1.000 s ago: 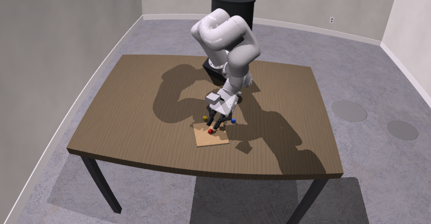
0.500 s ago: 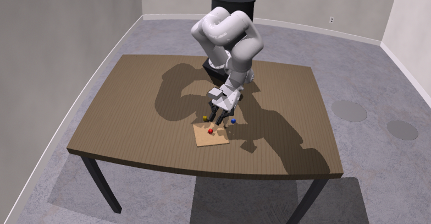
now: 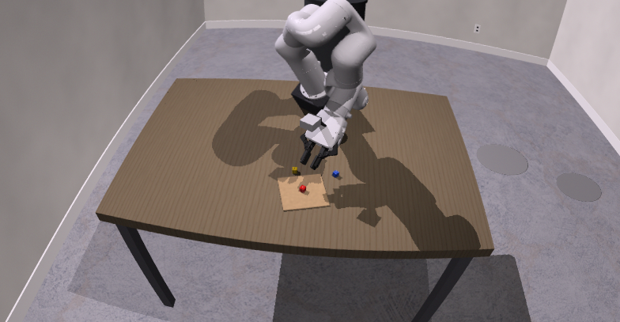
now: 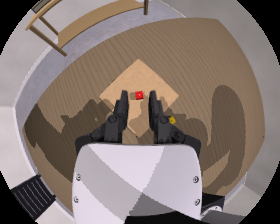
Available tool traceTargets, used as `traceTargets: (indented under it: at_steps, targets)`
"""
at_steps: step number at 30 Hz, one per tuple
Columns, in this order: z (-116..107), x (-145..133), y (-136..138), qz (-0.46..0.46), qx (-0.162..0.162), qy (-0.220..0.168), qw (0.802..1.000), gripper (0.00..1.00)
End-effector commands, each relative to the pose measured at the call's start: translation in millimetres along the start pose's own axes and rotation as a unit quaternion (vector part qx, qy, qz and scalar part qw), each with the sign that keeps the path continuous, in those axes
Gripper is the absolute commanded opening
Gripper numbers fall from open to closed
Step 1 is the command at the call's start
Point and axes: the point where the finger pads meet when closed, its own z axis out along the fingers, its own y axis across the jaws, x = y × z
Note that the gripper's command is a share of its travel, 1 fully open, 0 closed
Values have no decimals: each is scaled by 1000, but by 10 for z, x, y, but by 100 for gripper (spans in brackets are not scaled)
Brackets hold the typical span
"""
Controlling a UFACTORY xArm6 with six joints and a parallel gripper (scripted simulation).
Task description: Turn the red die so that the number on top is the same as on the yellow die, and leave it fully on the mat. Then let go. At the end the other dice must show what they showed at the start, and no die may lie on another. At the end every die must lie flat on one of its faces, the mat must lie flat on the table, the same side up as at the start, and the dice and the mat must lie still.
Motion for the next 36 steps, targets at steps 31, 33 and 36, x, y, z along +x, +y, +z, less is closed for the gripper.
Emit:
traceTargets:
  at_steps: [31, 33, 36]
  targets:
    - [154, 260, 536, -58, -171, -129, 975, 31]
    - [164, 251, 609, -63, -190, -176, 964, 31]
    - [164, 243, 635, -63, -195, -206, 957, 31]
